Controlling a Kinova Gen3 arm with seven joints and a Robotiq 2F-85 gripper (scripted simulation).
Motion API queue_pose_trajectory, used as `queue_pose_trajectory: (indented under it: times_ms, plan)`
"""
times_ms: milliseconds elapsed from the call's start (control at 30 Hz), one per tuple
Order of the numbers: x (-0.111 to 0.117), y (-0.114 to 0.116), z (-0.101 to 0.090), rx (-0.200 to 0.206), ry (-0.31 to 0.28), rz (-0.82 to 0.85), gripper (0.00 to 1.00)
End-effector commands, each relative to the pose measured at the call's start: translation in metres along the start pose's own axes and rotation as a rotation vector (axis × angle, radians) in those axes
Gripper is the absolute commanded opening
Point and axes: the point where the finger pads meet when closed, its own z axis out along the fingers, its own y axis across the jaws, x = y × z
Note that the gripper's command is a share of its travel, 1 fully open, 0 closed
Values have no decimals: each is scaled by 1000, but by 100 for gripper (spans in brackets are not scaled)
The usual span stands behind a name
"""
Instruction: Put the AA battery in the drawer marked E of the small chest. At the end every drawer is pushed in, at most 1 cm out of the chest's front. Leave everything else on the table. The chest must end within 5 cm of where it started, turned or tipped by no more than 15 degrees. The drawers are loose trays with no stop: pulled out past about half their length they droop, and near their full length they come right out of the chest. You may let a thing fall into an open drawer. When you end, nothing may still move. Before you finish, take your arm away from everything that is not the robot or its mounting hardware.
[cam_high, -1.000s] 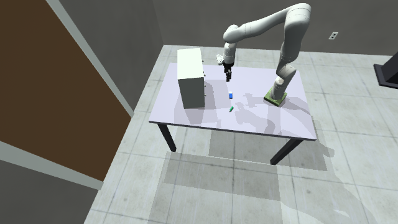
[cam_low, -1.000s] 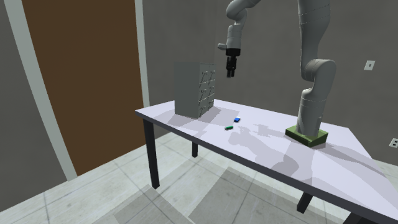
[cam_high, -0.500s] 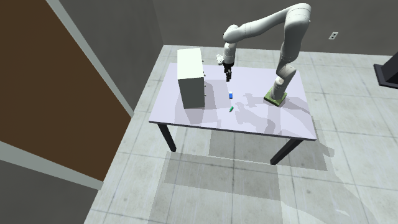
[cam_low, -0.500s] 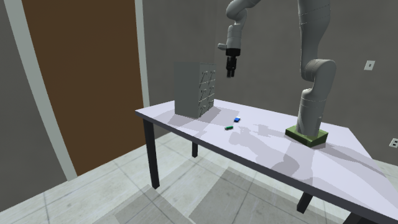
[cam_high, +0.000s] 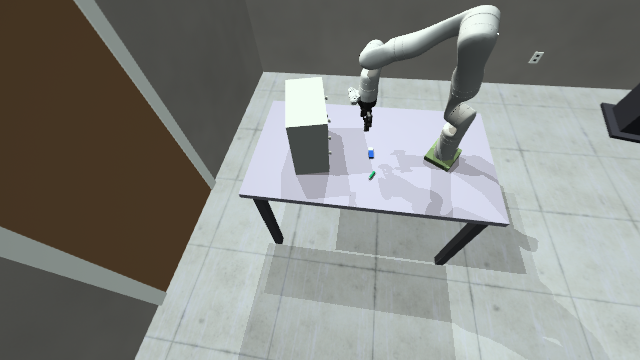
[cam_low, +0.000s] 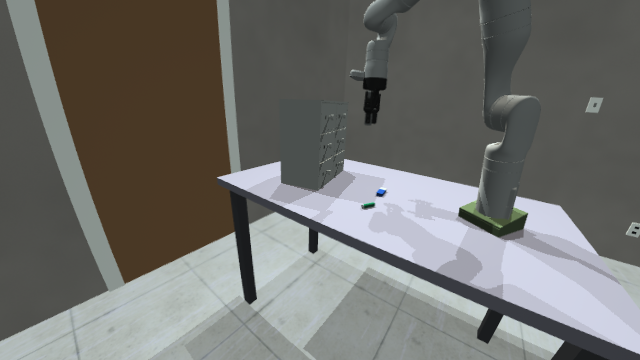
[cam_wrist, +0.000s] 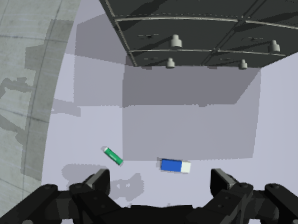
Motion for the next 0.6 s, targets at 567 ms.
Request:
queue_pose_trajectory:
  times_ms: [567]
  plan:
    - [2,37,-18,0,1,0,100]
